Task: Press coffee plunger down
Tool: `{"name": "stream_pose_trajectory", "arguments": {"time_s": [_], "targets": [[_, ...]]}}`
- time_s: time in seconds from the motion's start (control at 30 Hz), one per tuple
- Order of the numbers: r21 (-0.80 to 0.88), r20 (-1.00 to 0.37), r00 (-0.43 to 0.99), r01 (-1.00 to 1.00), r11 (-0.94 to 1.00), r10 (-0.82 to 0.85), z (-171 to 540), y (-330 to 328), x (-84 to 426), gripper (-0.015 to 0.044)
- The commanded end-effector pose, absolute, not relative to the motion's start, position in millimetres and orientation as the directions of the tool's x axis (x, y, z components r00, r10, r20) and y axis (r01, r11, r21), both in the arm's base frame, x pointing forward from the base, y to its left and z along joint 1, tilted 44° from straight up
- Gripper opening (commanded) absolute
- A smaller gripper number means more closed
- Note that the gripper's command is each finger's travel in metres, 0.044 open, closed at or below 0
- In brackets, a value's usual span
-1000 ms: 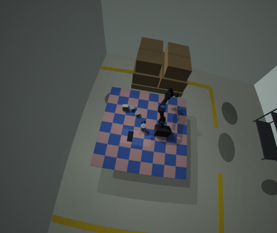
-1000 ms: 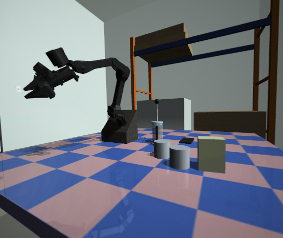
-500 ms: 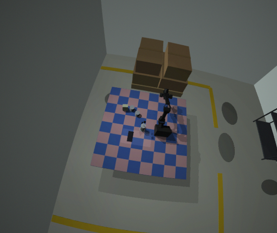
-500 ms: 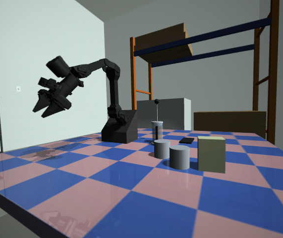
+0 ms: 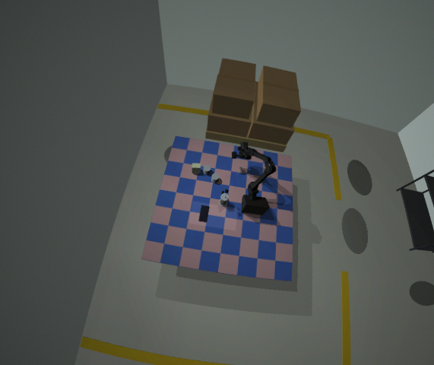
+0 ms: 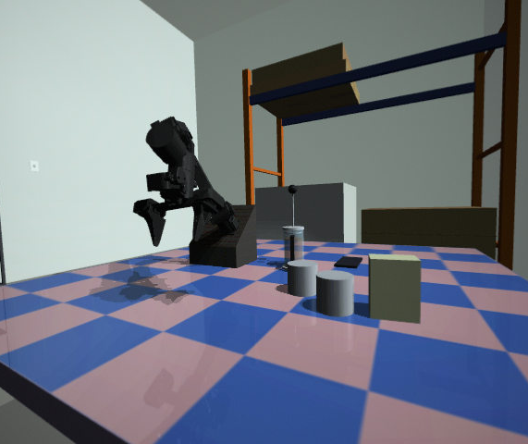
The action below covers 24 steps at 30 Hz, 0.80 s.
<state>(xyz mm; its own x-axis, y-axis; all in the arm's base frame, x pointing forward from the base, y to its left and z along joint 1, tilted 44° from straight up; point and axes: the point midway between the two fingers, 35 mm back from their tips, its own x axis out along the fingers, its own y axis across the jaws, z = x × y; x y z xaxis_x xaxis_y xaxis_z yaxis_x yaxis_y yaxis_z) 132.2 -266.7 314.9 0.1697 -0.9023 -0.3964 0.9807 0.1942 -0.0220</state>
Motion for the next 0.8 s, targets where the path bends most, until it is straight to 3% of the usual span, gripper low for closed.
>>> {"name": "stream_pose_trajectory", "arguments": {"time_s": [0.0,0.43,0.77], "targets": [[-0.059,-0.482,0.262,0.942,0.329,-0.836,284.2,-236.3,182.4,0.0440],[-0.196,-0.604,0.393,0.770,0.607,-0.693,228.3,-136.0,257.4,0.0440],[-0.371,-0.622,0.479,0.515,0.773,-0.619,188.2,-22.5,273.1,0.0440]]}}
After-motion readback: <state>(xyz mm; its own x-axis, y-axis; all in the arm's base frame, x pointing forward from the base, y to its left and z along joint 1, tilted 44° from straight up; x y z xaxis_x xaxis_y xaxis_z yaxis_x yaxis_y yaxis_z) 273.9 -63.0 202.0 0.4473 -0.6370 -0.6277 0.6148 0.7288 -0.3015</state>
